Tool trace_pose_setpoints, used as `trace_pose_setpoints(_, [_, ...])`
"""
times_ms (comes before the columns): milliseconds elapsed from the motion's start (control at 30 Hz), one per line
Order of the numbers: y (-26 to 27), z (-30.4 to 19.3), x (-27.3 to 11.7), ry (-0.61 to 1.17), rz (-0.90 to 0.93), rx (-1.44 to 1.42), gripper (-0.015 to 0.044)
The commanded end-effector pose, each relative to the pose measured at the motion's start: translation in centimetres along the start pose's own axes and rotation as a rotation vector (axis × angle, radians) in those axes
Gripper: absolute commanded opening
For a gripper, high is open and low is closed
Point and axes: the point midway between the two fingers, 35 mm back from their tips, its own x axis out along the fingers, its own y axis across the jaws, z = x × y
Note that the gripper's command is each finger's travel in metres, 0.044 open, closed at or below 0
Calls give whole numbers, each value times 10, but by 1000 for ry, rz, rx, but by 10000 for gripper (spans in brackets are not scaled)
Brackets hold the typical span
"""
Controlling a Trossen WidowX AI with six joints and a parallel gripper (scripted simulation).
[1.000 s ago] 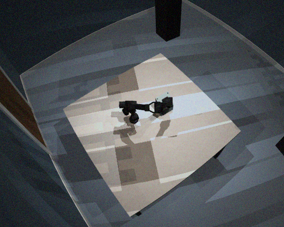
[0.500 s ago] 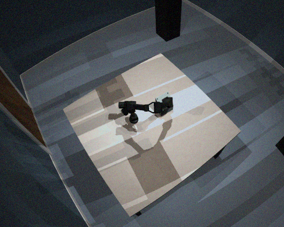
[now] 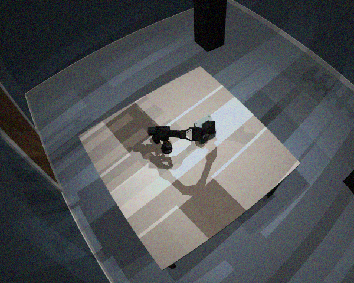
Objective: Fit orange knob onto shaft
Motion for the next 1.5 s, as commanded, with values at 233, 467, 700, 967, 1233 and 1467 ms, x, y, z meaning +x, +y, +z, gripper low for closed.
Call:
trace_pose_setpoints(233, [-2,-3,-1,0,-1,3,0])
trace_pose_setpoints(467, [-2,-1,-1,0,-1,3,0])
trace_pose_setpoints(700, [0,1,-1,0,-1,3,0])
trace_pose_setpoints(967, [0,0,2,0,-1,3,0])
trace_pose_setpoints(1233, [-1,-2,2,0,-1,3,0])
trace_pose_setpoints(1467, [-1,-5,2,0,-1,3,0])
